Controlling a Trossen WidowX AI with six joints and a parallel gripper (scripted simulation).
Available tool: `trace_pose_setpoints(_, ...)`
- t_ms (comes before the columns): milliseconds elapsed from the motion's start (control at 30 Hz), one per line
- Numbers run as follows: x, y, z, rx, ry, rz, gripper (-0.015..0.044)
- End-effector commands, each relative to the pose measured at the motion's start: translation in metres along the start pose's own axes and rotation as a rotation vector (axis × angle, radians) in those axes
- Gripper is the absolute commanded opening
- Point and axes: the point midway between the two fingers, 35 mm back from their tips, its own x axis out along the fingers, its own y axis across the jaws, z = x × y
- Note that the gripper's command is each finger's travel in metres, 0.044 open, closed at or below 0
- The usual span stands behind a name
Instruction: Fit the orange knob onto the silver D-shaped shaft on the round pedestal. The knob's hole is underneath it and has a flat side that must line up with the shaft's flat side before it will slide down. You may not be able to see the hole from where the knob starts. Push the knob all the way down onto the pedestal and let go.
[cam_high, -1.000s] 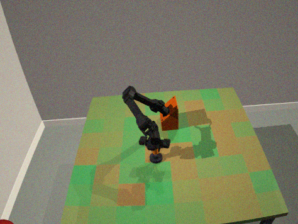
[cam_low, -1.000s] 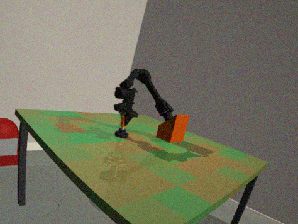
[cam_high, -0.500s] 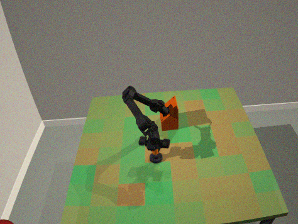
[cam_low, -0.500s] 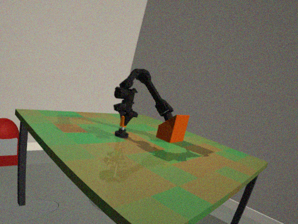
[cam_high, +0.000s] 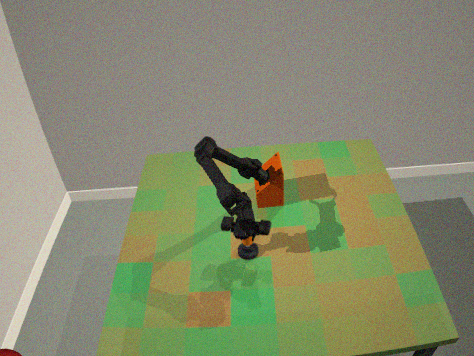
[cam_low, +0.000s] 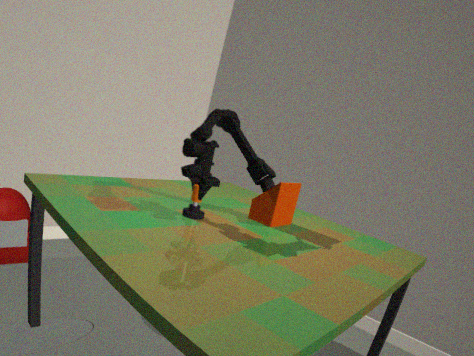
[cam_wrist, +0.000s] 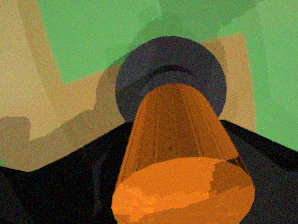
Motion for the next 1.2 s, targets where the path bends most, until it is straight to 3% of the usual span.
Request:
trace_pose_setpoints(0, -0.002, 0.0004, 0.0022, 0.002, -0.005, 0.0, 0.0)
trace_pose_setpoints(1167, -0.0031, 0.0003, -0.0014, -0.052, -0.005, 0.0, 0.0)
